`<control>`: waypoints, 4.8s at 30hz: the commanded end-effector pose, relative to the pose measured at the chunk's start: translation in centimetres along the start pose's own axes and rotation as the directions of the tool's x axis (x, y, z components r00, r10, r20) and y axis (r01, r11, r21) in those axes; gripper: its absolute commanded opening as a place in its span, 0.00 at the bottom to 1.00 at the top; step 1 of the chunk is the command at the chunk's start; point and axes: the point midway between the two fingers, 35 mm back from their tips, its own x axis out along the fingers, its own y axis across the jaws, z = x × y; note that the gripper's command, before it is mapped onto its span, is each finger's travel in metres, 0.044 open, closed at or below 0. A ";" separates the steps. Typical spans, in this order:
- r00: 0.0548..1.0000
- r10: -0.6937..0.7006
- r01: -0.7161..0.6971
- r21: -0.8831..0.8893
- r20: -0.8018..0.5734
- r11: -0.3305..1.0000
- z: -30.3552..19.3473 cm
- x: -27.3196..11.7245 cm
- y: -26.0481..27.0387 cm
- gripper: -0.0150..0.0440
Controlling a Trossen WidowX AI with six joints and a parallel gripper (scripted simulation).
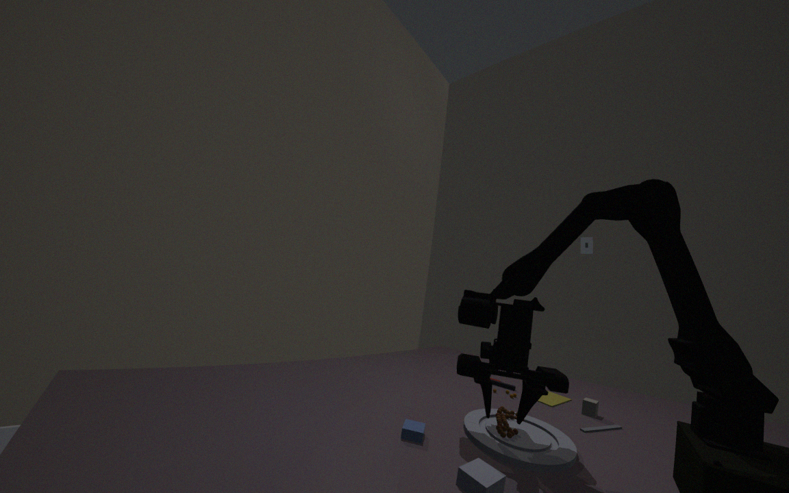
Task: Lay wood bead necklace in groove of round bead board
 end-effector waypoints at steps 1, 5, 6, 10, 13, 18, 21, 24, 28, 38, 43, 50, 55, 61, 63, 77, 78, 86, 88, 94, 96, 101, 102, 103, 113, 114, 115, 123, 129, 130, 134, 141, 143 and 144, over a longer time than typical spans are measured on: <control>1.000 -0.006 0.006 0.003 -0.002 1.000 0.0 0.7 -0.1 0.68; 1.000 -0.008 0.008 0.005 -0.003 1.000 -0.1 1.4 -0.2 0.68; 1.000 -0.008 0.008 0.005 -0.003 1.000 -0.1 1.6 -0.2 0.68; 1.000 -0.010 0.010 0.006 -0.004 1.000 -0.1 2.2 -0.3 0.68; 1.000 -0.011 0.012 0.008 -0.005 1.000 -0.1 2.7 -0.4 0.68; 1.000 -0.011 0.011 0.002 -0.003 1.000 -0.1 2.6 -0.3 0.63; 1.000 -0.011 0.011 0.002 -0.003 1.000 -0.1 2.6 -0.3 0.50; 1.000 -0.011 0.011 0.002 -0.003 1.000 -0.1 2.6 -0.3 0.37; 1.000 -0.011 0.011 0.002 -0.003 1.000 -0.1 2.6 -0.3 0.25; 1.000 -0.011 0.011 0.002 -0.003 1.000 -0.1 2.6 -0.3 0.25; 1.000 -0.011 0.011 0.002 -0.003 1.000 -0.1 2.6 -0.3 0.25; 1.000 -0.011 0.011 0.002 -0.003 1.000 -0.1 2.6 -0.3 0.25; 1.000 -0.011 0.011 0.002 -0.003 1.000 -0.1 2.6 -0.3 0.25; 1.000 -0.011 0.011 0.002 -0.003 1.000 -0.1 2.6 -0.3 0.25; 1.000 -0.011 0.011 0.002 -0.003 1.000 -0.1 2.6 -0.3 0.25; 1.000 -0.011 0.011 0.002 -0.003 1.000 -0.1 2.6 -0.3 0.25; 1.000 -0.011 0.011 0.002 -0.003 1.000 -0.1 2.6 -0.3 0.25; 1.000 -0.011 0.011 0.002 -0.003 1.000 -0.1 2.6 -0.3 0.25; 1.000 -0.011 0.011 0.004 -0.004 1.000 -0.1 2.4 -0.3 0.25; 1.000 -0.012 0.012 0.008 -0.005 1.000 -0.2 1.9 -0.6 0.25; 1.000 -0.012 0.012 0.008 -0.005 1.000 -0.3 1.9 -1.1 0.25; 1.000 -0.014 0.014 0.008 -0.005 1.000 -0.5 1.9 -2.7 0.25; 1.000 -0.014 0.014 0.008 -0.005 1.000 -0.6 1.9 -3.0 0.25; 1.000 -0.014 0.014 0.008 -0.005 1.000 -0.6 1.9 -3.3 0.25; 1.000 -0.015 0.015 0.008 -0.005 1.000 -0.7 2.4 -3.8 0.25; 1.000 -0.012 0.012 0.014 -0.006 1.000 -0.7 2.1 -3.6 0.30; 1.000 -0.012 0.012 0.014 -0.006 1.000 -0.7 2.1 -3.6 0.34; 1.000 -0.012 0.012 0.014 -0.006 1.000 -0.7 2.1 -3.6 0.70; 1.000 -0.015 0.015 0.008 -0.005 1.000 -0.7 2.0 -3.7 0.97; 1.000 -0.013 0.013 0.011 -0.006 1.000 -0.7 2.0 -3.6 1.00; 1.000 -0.015 0.015 0.008 -0.005 1.000 -0.7 2.0 -3.6 1.00; 1.000 -0.015 0.015 0.008 -0.005 1.000 -0.7 2.0 -3.6 1.00; 1.000 -0.015 0.015 0.008 -0.005 1.000 -0.7 2.0 -3.6 1.00; 1.000 -0.015 0.015 0.008 -0.005 1.000 -0.7 2.0 -3.6 1.00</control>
